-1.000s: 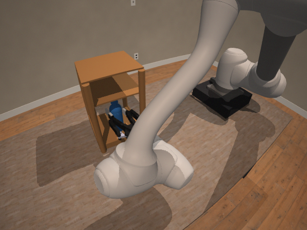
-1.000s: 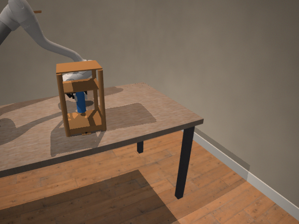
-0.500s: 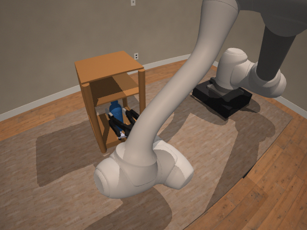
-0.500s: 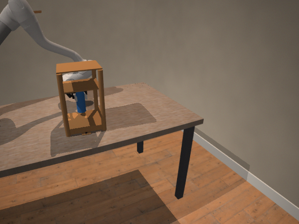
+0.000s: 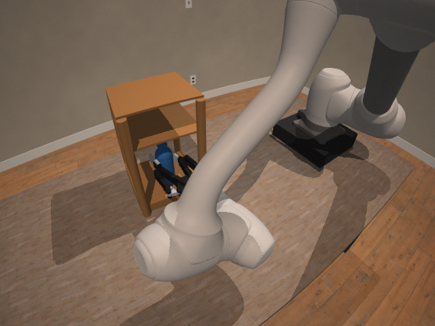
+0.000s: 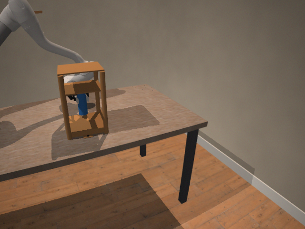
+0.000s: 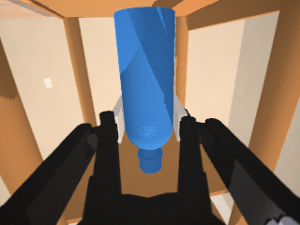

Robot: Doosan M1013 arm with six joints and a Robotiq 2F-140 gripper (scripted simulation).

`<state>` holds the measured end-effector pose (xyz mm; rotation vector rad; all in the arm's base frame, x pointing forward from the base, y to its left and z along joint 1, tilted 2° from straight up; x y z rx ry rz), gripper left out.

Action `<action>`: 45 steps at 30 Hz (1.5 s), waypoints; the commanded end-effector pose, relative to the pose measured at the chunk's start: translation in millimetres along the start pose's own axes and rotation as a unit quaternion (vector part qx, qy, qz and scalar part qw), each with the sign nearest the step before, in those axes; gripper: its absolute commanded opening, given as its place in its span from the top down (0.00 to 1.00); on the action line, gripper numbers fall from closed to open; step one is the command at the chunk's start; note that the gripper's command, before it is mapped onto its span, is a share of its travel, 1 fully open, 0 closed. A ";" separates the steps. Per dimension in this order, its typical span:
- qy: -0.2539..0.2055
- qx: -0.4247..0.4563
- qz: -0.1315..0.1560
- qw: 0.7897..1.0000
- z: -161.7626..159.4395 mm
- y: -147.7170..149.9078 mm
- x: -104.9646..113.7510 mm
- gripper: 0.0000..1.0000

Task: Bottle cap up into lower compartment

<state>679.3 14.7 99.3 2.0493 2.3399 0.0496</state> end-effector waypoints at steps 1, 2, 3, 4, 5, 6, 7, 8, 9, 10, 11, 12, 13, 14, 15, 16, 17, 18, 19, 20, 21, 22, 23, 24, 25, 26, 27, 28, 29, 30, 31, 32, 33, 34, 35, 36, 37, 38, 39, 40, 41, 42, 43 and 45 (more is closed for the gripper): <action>0.000 0.000 0.000 1.000 -0.2 0.0 0.0 1.00; 0.000 0.000 0.000 1.000 -0.2 0.0 0.0 1.00; 0.000 0.000 0.000 1.000 -0.2 0.0 0.1 1.00; 0.000 0.000 0.000 1.000 -0.2 0.0 0.1 1.00; 0.000 0.000 0.000 1.000 -0.2 0.0 0.1 1.00; 0.000 0.000 0.000 1.000 -0.2 0.0 0.1 1.00; 0.000 0.000 0.000 1.000 -0.2 0.0 0.1 1.00; 0.000 0.000 0.000 1.000 -0.2 0.0 0.1 1.00; 0.000 0.000 0.000 1.000 -0.2 0.0 0.1 1.00; 0.000 0.000 0.000 1.000 -0.2 0.0 0.1 1.00; 0.000 0.000 0.000 1.000 -0.2 0.0 0.1 1.00; 0.000 0.000 0.000 1.000 -0.1 0.0 0.1 1.00; 0.000 0.000 0.000 1.000 0.1 0.0 0.1 1.00; 0.000 0.000 0.000 1.000 0.7 0.0 0.1 1.00; 0.000 0.000 0.000 1.000 1.7 0.0 0.1 1.00; 0.000 0.000 0.000 1.000 1.7 0.0 0.1 1.00; 0.000 0.000 0.000 1.000 1.7 0.0 0.1 1.00; 0.000 0.000 0.000 1.000 3.0 -0.1 0.1 1.00; 0.000 0.000 0.000 1.000 4.8 -0.1 0.1 1.00; 0.000 0.000 0.000 1.000 6.9 -0.1 0.1 1.00; 0.000 0.000 0.000 1.000 9.2 -0.2 0.1 1.00; 0.000 0.000 0.000 1.000 11.6 -0.2 0.1 1.00; 0.000 0.000 0.000 1.000 14.1 -0.2 0.1 1.00; 0.000 0.000 0.000 1.000 16.4 -0.3 0.1 1.00; 0.000 0.000 0.000 1.000 18.5 -0.3 0.1 1.00; 0.000 0.000 0.000 1.000 20.2 -0.4 0.1 1.00; 0.000 0.000 0.000 1.000 21.6 -0.4 0.1 1.00; 0.000 0.000 0.000 1.000 22.5 -0.4 0.1 1.00; 0.000 0.000 0.000 1.000 23.1 -0.4 0.1 1.00; 0.000 0.000 0.000 1.000 23.3 -0.4 0.1 1.00; 0.000 0.000 0.000 1.000 23.4 -0.4 0.1 1.00; 0.000 0.000 0.000 1.000 23.4 -0.4 0.1 1.00; 0.000 0.000 0.000 1.000 23.4 -0.4 0.1 1.00; 0.000 0.000 0.000 1.000 23.4 -0.4 0.1 1.00; 0.000 0.000 0.000 1.000 23.4 -0.4 0.1 1.00; 0.000 0.000 0.000 1.000 23.4 -0.4 0.1 1.00; 0.000 0.000 0.000 1.000 23.4 -0.4 0.1 1.00; 0.000 0.000 0.000 1.000 23.4 -0.4 0.1 1.00; 0.000 0.000 0.000 1.000 23.4 -0.4 0.1 1.00; 0.000 0.000 0.000 1.000 23.4 -0.4 0.1 1.00; 0.000 0.000 0.000 1.000 23.4 -0.4 0.1 1.00; 0.000 0.000 0.000 1.000 23.4 -0.4 0.1 1.00; 0.000 0.000 0.000 1.000 23.4 -0.4 0.1 1.00; 0.000 0.000 0.000 1.000 23.4 -0.4 0.1 1.00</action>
Point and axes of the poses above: the point where the finger pads meet when closed, its own x axis back along the fingers, its own y axis across the jaws, z = x × y, the point moved 6 cm from there along x, back along the fingers, and after that the axes turned 1 degree about -x, right-handed, at the moved point
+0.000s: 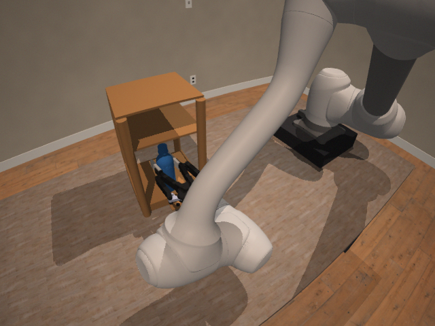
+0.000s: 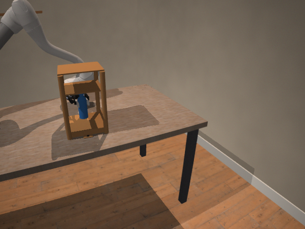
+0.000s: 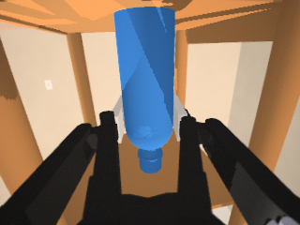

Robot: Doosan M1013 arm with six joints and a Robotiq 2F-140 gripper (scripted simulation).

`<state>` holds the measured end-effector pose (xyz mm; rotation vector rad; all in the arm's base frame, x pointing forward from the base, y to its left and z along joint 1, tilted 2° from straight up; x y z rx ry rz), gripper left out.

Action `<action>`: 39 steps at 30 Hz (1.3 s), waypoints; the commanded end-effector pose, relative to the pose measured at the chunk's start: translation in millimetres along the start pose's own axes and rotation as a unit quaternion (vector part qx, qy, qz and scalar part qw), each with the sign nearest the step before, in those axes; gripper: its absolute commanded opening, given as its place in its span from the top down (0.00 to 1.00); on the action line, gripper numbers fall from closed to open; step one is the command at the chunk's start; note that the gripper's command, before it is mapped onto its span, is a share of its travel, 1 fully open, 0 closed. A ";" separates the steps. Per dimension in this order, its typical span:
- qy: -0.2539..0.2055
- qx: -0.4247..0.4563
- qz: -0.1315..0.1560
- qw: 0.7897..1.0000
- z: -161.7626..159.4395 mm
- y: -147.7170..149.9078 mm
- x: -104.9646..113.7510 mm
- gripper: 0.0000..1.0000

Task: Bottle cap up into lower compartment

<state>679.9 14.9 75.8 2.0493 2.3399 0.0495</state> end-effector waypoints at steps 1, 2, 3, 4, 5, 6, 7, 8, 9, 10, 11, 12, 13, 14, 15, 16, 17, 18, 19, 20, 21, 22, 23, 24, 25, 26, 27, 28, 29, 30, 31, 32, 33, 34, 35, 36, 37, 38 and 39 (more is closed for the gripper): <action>0.000 0.000 0.000 1.000 -0.2 0.0 0.0 1.00; 0.000 0.000 0.000 1.000 -0.2 0.0 0.0 1.00; 0.000 0.000 0.000 1.000 -0.2 0.0 0.0 1.00; 0.000 0.000 0.000 1.000 -0.2 0.0 0.0 1.00; 0.000 0.000 0.000 1.000 -0.2 0.0 0.0 1.00; 0.000 0.000 0.000 1.000 -0.2 0.0 0.0 1.00; 0.000 0.000 0.000 1.000 -0.2 0.0 0.0 1.00; 0.000 0.000 0.000 1.000 -0.2 0.0 0.0 1.00; 0.000 0.000 0.000 1.000 -0.2 0.0 0.0 1.00; 0.000 0.000 0.000 1.000 -0.2 0.0 0.0 1.00; 0.000 0.000 0.000 1.000 -0.2 0.0 0.0 1.00; 0.000 0.000 0.000 1.000 -0.2 0.0 0.0 1.00; 0.000 0.000 0.000 1.000 -0.2 0.0 0.0 1.00; 0.000 0.000 0.000 1.000 -0.2 0.0 0.0 1.00; 0.000 0.000 0.000 1.000 -0.2 0.0 0.0 1.00; 0.000 0.000 0.000 1.000 -0.2 0.0 0.0 1.00; 0.000 0.000 0.000 1.000 -0.2 0.0 0.0 1.00; 0.000 0.000 0.000 1.000 -0.2 0.0 0.0 1.00; 0.000 0.000 0.000 1.000 -0.2 0.0 0.0 1.00; 0.000 0.000 0.000 1.000 -0.2 0.0 0.0 1.00; 0.000 0.000 0.000 1.000 -0.2 0.0 0.0 0.91; 0.000 0.000 0.000 1.000 -0.2 0.0 0.0 0.91; 0.000 0.000 0.000 1.000 -0.2 0.0 0.0 0.91; 0.000 0.000 0.000 1.000 -0.2 0.0 0.0 0.91; 0.000 0.000 0.000 1.000 -0.2 0.0 0.0 0.91; 0.000 0.000 0.000 1.000 -0.2 0.0 0.0 0.83; 0.000 0.000 0.000 1.000 -0.2 0.0 0.0 0.83; 0.000 0.000 0.000 1.000 -0.2 0.0 0.0 0.83; 0.000 0.000 0.000 1.000 -0.2 0.0 0.0 0.74; 0.000 0.000 0.000 1.000 -0.2 0.0 0.0 0.74; 0.000 0.000 0.000 1.000 -0.2 0.0 0.0 0.74; 0.000 0.000 0.000 1.000 -0.2 0.0 0.0 0.65; 0.000 0.000 0.000 1.000 -0.2 0.0 0.0 0.65; 0.000 0.000 0.000 1.000 -0.2 0.0 0.0 0.65; 0.000 0.000 0.000 1.000 -0.2 0.0 0.0 0.57; 0.000 0.000 0.000 1.000 -0.2 0.0 0.0 0.57; 0.000 0.000 0.000 1.000 -0.2 0.0 0.0 0.57; 0.000 0.000 0.000 1.000 -0.2 0.0 0.0 0.57; 0.000 0.000 0.000 1.000 -0.2 0.0 0.0 0.57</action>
Point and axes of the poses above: the point where the finger pads meet when closed, its own x axis back along the fingers, its own y axis across the jaws, z = x × y, the point moved 6 cm from there along x, back along the fingers, and after that the axes turned 1 degree about -x, right-handed, at the moved point
